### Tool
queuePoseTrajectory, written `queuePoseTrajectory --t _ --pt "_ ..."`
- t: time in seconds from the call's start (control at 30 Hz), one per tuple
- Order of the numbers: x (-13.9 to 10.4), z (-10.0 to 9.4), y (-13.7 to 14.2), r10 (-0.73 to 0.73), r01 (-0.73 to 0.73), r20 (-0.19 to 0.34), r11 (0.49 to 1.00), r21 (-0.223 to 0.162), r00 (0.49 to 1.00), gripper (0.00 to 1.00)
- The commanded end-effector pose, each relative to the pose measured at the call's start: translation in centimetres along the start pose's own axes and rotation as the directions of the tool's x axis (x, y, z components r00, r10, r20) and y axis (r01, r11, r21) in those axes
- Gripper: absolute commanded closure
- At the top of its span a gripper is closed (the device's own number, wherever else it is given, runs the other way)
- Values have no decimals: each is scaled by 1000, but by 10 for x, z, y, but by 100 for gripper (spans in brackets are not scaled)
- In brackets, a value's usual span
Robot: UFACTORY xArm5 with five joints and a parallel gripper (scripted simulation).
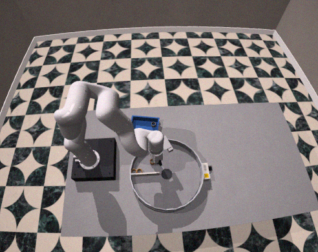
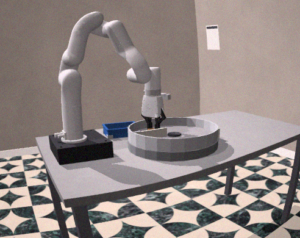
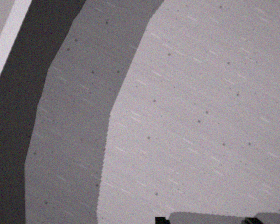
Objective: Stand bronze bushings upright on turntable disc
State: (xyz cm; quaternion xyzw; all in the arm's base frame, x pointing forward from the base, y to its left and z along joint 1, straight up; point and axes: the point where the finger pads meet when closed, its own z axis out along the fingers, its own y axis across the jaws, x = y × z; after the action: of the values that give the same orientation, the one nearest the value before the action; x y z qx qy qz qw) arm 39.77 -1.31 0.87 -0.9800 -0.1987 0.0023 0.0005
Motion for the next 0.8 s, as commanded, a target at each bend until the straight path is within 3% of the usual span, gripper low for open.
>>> queuePoseTrajectory --t 0.0,0.5,0.77 --pt "1 -1 1 0 0 -4 1000 -2 1000 58" --pt "1 -1 1 0 0 -4 1000 -2 1000 58" --pt "1 -15 1 0 0 -4 1000 -2 1000 58"
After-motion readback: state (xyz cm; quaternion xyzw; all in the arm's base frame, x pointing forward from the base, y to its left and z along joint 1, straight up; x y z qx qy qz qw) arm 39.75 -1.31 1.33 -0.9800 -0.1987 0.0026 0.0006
